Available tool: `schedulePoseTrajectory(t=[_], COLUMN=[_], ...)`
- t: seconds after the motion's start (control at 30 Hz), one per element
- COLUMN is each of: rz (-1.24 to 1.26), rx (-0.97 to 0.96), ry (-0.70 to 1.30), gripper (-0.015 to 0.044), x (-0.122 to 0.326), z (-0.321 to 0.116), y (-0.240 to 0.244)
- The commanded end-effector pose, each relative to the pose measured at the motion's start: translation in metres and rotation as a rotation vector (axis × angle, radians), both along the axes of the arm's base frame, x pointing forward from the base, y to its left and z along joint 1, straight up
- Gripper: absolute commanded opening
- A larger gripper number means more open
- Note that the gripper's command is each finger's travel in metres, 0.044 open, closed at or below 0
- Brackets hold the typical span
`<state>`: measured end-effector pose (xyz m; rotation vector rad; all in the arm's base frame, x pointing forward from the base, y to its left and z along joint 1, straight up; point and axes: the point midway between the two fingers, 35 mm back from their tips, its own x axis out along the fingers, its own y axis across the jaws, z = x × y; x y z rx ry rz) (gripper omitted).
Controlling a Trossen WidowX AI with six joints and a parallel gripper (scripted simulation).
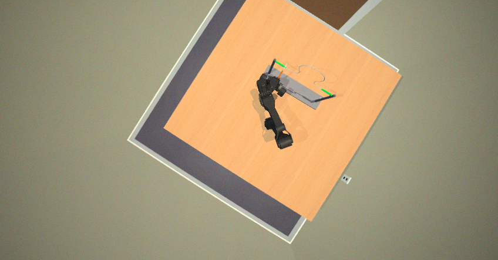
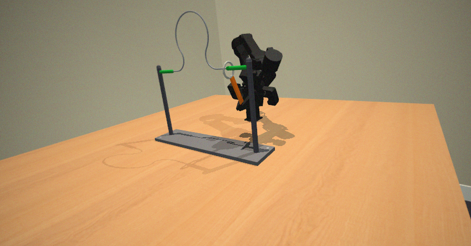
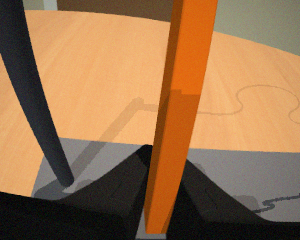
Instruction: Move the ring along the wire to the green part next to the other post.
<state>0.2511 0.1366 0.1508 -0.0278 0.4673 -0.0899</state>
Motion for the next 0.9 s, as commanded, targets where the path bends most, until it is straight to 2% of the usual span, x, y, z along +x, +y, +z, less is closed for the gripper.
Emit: schedulePoseTrajectory(t=[0.0,0.87], rz=[-0.004,-0.004], rx=[0.01,0.01], ry=[-0.01,-0.011], gripper=[-0.015,-0.015], x=[0.001,0.001], z=[0.004,-0.011], y=[0.007,0.013])
